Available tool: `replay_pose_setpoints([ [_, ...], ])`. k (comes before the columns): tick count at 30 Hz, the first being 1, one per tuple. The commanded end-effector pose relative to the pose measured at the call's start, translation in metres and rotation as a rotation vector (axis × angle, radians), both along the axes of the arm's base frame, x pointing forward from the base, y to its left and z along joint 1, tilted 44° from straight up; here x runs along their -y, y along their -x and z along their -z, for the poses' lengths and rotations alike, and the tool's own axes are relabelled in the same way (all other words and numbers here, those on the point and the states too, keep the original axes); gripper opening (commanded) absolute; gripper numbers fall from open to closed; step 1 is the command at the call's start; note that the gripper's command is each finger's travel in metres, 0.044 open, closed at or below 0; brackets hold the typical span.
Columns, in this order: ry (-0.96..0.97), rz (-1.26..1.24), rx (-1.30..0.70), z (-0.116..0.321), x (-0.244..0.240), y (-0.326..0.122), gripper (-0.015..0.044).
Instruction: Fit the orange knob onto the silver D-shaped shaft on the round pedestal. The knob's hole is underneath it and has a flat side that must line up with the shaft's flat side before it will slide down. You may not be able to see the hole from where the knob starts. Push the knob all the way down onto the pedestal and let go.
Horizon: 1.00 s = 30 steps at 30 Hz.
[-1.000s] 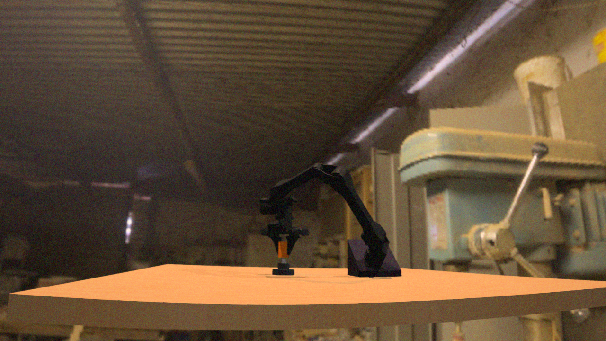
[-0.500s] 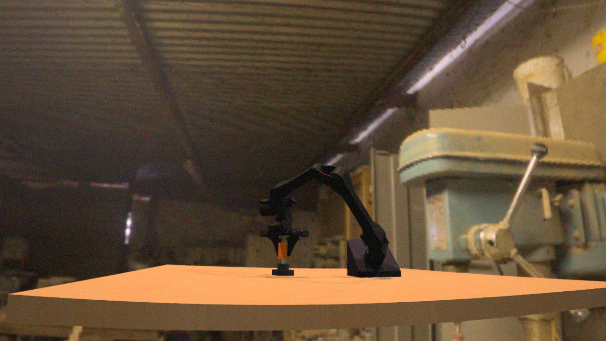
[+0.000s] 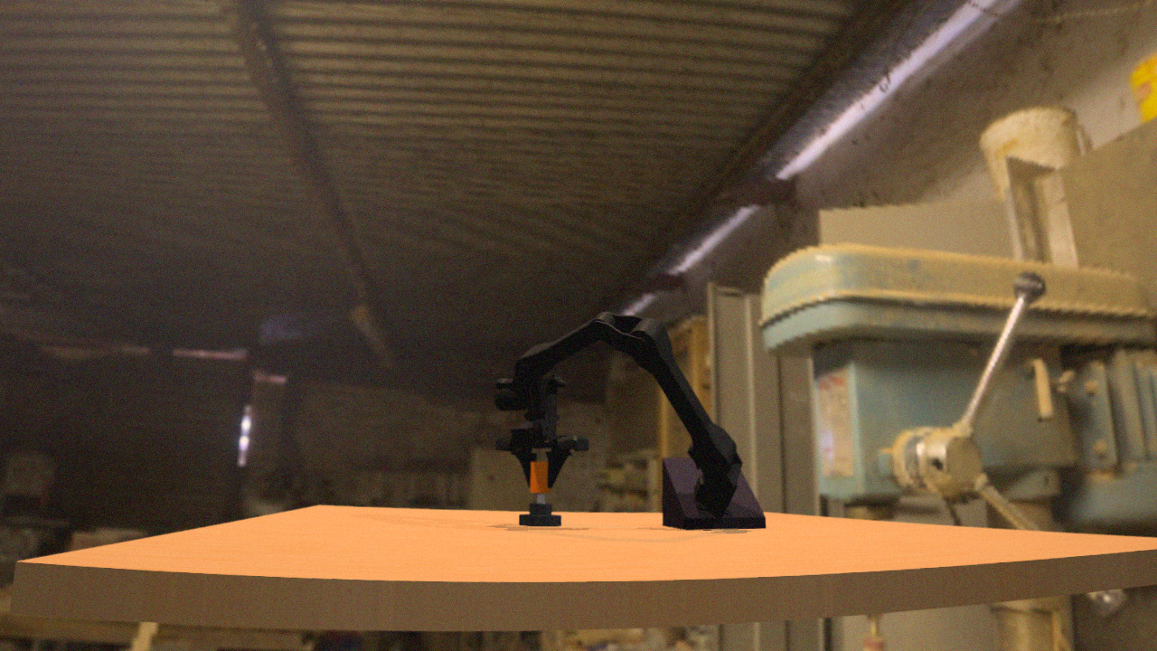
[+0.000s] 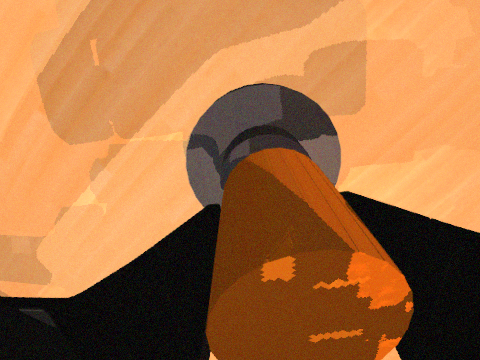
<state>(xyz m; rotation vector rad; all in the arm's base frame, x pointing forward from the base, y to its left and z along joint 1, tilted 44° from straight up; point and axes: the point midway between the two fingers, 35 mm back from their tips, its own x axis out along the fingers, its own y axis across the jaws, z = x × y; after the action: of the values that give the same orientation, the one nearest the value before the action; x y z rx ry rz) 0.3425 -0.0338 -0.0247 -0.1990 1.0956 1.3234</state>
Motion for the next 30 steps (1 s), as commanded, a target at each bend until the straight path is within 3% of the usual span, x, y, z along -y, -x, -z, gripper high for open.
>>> replay_pose_setpoints([
  [1, 0.001, -0.003, 0.005, 0.0014, 0.0001, 0.0001, 0.0],
  [30, 0.001, -0.003, 0.004, 0.0029, -0.0013, 0.0025, 0.0],
])
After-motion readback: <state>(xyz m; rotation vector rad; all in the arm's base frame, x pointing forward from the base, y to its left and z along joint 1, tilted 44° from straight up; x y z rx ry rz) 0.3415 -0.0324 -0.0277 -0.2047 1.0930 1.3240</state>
